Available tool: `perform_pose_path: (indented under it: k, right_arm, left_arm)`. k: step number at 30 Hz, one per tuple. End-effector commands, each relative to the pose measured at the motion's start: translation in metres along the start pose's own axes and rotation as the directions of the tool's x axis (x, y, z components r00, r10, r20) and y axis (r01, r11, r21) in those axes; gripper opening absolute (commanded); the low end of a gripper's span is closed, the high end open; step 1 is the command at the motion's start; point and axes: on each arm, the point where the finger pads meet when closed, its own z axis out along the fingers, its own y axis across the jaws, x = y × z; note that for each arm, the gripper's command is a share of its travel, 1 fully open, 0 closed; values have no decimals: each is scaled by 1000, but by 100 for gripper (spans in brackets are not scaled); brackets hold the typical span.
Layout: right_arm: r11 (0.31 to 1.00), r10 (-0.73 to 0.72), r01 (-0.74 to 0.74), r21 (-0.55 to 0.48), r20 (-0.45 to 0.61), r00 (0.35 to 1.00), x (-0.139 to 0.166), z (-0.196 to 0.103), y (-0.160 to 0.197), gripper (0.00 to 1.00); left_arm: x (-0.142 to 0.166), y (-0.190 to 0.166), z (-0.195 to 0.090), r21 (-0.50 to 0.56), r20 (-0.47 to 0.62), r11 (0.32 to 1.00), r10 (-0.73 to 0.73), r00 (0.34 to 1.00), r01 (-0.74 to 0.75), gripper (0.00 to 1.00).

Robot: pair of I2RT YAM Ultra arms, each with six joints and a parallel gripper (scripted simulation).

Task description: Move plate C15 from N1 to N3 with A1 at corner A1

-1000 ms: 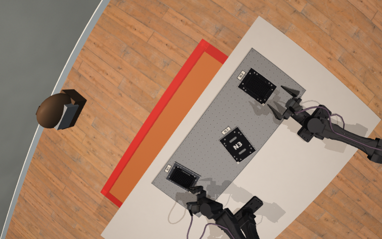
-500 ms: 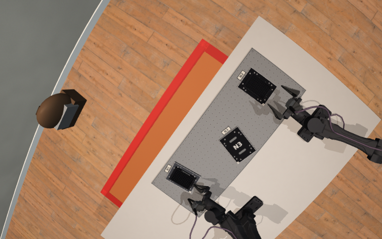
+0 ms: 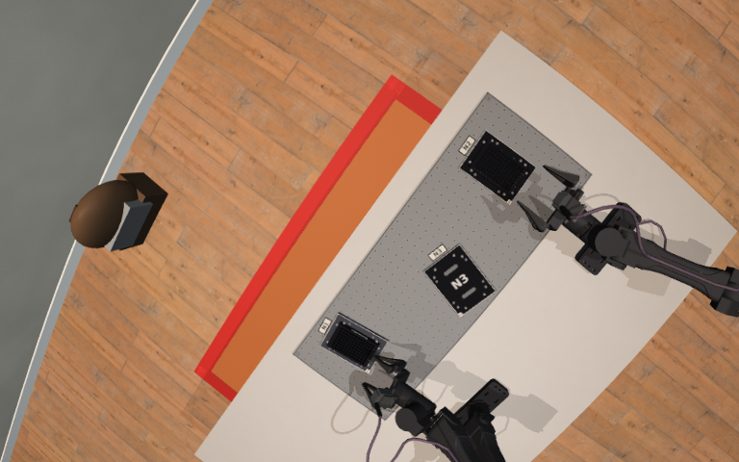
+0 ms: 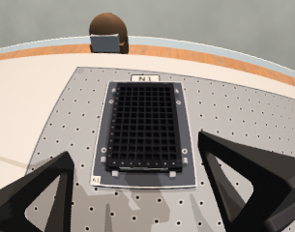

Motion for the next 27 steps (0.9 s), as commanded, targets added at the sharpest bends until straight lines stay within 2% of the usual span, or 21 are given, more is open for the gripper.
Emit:
perform_pose_path:
  k: [1, 4, 8, 12, 16, 18, 20, 25, 27]
  right_arm:
    - [997, 5, -2, -77, 44, 999, -18, 5, 20, 100]
    - [995, 6, 0, -105, 55, 998, -23, 5, 28, 100]
    - [959, 20, 9, -284, 98, 995, -49, 9, 86, 100]
    - [881, 88, 11, -472, 187, 979, -97, -9, 150, 100]
    - [795, 148, 21, -606, 227, 963, -126, -29, 199, 100]
    - [754, 160, 27, -656, 223, 962, -130, -36, 223, 100]
    - [754, 160, 27, -656, 223, 962, -130, -36, 223, 100]
    - [636, 126, 46, -770, 163, 979, -105, -48, 296, 100]
    - [587, 109, 52, -808, 142, 984, -91, -56, 323, 100]
  left_arm:
    - [-10, 1, -2, 3, 33, 1000, -1, 999, 1, 100]
    - [-10, 1, -2, 3, 33, 1000, -1, 999, 1, 100]
    - [-11, 0, -2, 12, 29, 1000, 7, 1000, -7, 100]
    - [5, 0, 6, 5, -72, 1000, 29, 997, -28, 100]
    - [16, -2, 16, 3, -208, 998, 57, 976, -58, 100]
    - [15, -3, 22, 4, -263, 998, 69, 962, -70, 100]
    - [15, -3, 22, 4, -263, 998, 69, 962, -70, 100]
    - [8, -9, 42, 14, -417, 995, 96, 904, -100, 100]
    - [15, -9, 48, 19, -498, 993, 107, 861, -113, 100]
